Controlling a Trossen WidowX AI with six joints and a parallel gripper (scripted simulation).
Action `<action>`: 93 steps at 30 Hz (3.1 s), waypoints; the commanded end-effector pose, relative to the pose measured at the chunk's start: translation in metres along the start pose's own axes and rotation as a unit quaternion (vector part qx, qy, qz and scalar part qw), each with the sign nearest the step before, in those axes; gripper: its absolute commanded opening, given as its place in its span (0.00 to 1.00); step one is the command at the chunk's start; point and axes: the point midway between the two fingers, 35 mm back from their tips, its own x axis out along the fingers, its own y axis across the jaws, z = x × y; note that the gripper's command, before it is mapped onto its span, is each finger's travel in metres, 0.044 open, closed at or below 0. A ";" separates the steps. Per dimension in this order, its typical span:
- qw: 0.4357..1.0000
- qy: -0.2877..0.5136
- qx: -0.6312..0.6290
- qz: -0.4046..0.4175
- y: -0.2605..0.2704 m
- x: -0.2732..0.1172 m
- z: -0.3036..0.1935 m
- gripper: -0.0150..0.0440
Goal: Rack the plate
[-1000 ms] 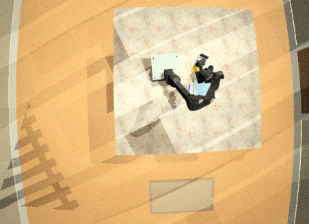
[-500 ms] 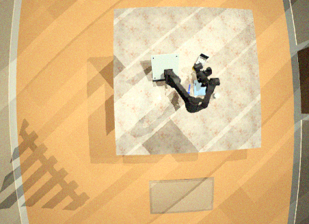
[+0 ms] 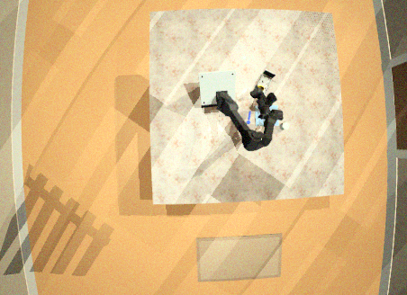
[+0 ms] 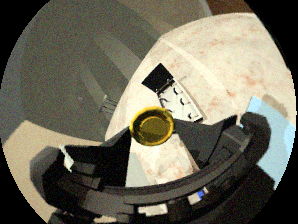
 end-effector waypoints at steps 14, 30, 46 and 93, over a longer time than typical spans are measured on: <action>0.973 -0.139 -0.180 -0.035 -0.013 -0.006 -0.008 0.25; 0.899 -0.230 -0.345 -0.143 -0.026 -0.022 -0.018 0.25; 0.896 -0.230 -0.350 -0.149 -0.027 -0.013 -0.010 0.25; 0.884 -0.230 -0.366 -0.178 -0.027 0.022 0.017 0.25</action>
